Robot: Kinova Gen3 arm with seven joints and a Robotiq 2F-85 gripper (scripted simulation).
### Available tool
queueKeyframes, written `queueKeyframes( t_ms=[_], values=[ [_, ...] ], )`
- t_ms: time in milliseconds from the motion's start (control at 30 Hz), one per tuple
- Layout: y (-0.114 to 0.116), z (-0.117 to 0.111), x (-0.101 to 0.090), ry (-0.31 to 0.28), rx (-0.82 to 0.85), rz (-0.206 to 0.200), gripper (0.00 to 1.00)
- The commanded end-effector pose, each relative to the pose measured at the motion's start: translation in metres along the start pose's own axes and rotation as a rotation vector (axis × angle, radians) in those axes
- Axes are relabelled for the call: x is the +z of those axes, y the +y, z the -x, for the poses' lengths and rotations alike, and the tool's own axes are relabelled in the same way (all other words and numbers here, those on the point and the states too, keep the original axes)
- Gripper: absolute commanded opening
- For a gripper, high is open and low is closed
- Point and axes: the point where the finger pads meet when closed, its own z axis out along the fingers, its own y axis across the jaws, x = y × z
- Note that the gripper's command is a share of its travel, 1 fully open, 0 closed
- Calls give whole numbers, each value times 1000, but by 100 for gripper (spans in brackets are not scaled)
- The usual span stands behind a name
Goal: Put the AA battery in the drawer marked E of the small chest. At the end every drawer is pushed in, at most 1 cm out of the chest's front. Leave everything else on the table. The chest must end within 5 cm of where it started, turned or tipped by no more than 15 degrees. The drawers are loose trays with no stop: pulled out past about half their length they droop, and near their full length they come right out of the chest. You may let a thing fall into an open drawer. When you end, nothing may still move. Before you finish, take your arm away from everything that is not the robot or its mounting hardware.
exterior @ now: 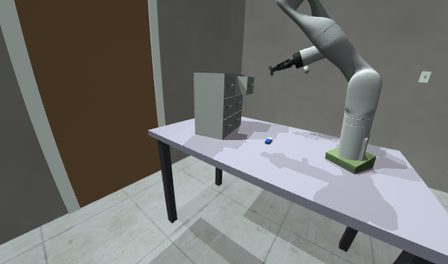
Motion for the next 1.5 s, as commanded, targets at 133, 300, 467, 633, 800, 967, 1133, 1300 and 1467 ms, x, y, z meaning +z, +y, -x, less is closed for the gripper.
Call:
queueKeyframes(
  t_ms=[133,300,467,633,800,967,1133,1300,1467],
  values=[
    [-4,-1,-3,-18,7,-12,9],
    [-4,-1,-3,-32,7,-11,9],
    [-4,-1,-3,-44,7,-11,9],
    [-4,-1,-3,-49,7,-12,9],
    [-4,-1,-3,-55,7,-12,9],
    [-4,-1,-3,-58,7,-12,9],
    [-4,-1,-3,-59,7,-12,9],
    [-4,-1,-3,-59,7,-12,9],
    [-4,-1,-3,-59,7,-12,9]
  ],
)
